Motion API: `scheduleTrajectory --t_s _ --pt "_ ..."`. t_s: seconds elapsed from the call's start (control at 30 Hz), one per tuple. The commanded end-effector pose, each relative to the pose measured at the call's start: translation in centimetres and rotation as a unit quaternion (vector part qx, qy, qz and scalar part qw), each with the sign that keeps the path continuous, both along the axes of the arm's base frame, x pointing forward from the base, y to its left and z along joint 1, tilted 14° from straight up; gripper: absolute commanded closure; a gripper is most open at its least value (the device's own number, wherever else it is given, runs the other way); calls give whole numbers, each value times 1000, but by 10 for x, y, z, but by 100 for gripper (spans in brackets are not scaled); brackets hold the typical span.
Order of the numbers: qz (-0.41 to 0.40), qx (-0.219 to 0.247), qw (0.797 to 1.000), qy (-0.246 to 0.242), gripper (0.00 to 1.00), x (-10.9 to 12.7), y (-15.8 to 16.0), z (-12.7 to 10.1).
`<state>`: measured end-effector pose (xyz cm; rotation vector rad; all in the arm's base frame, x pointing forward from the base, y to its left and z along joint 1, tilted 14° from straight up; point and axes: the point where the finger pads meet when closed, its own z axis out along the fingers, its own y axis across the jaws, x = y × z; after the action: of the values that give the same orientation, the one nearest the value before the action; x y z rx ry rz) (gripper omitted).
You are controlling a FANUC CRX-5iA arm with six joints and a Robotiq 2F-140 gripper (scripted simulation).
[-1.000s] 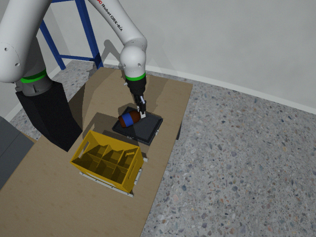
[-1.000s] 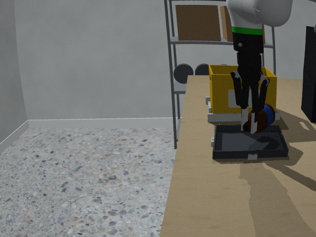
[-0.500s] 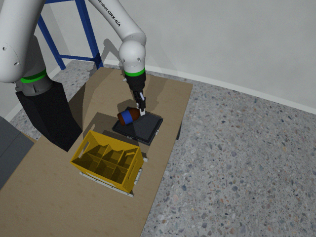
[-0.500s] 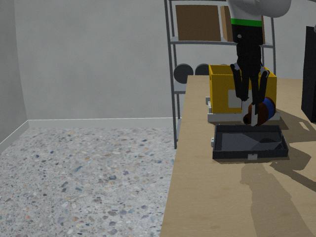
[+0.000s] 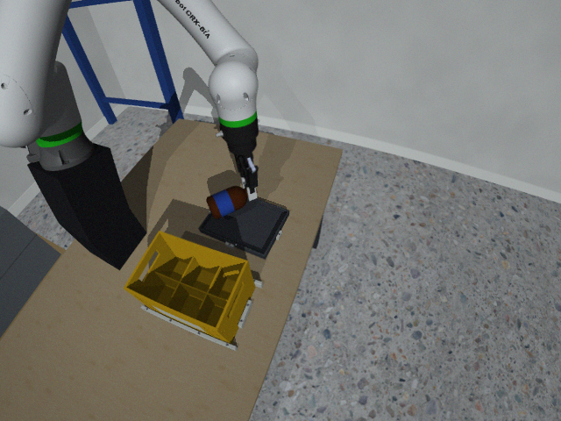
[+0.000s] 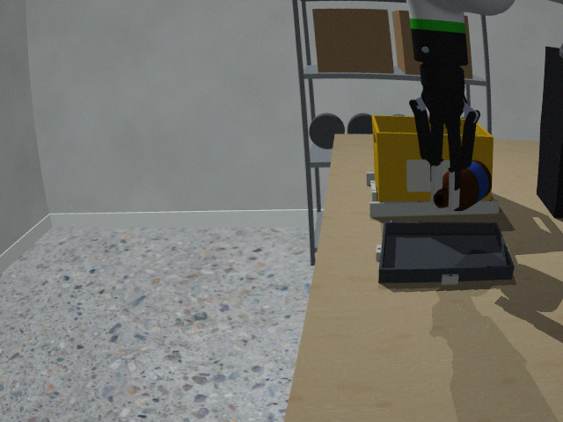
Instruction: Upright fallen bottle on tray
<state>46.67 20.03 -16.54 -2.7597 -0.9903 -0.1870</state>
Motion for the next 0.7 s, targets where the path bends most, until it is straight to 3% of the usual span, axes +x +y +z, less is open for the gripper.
scheduleTrajectory --t_s 0.0,0.67 --pt "0 0 1000 0 100 0 -1 5" --pt "0 0 1000 0 100 -1 -8 32"
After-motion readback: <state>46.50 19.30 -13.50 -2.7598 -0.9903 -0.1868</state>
